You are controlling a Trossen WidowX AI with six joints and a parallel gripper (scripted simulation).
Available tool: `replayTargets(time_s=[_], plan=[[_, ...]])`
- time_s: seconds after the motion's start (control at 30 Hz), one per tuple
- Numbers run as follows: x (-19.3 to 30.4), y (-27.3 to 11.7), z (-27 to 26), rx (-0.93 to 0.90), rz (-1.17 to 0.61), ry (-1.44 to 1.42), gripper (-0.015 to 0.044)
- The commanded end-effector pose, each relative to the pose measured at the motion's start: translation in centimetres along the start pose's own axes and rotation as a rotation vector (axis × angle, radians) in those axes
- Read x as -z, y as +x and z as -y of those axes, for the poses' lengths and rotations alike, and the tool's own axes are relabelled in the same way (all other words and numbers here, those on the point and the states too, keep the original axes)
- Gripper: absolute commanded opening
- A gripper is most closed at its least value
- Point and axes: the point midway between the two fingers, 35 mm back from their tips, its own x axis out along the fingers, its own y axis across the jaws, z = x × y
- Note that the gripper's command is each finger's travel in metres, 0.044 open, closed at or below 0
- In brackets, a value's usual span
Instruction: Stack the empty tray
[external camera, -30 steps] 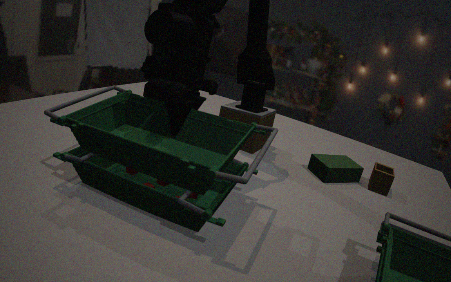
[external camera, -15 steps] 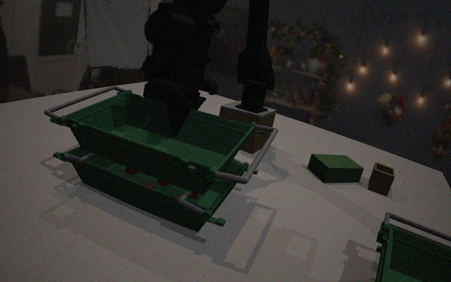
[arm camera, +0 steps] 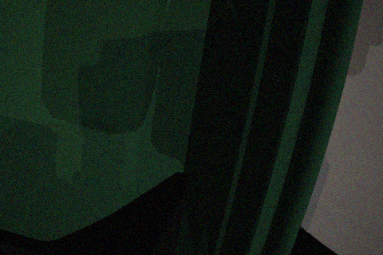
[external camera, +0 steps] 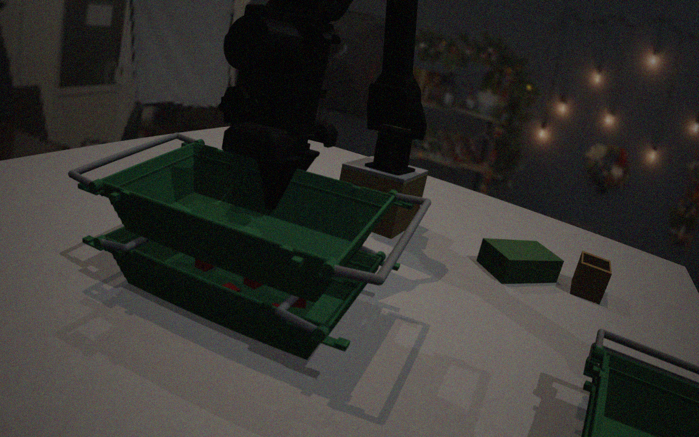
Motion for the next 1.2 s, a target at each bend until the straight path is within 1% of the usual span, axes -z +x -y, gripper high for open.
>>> replayTargets(time_s=[0.0,0.03,0.1,0.3,1.17], plan=[[0.06,0.69,0.77,0.039,0.000,-0.004,0.0000],[0.01,0.16,0.17,0.009,0.000,-0.001,0.0000],[0.05,0.64,0.71,0.036,0.000,-0.004,0.0000],[0.06,0.69,0.77,0.039,0.000,-0.004,0.0000],[0.06,0.69,0.77,0.039,0.000,-0.004,0.0381]])
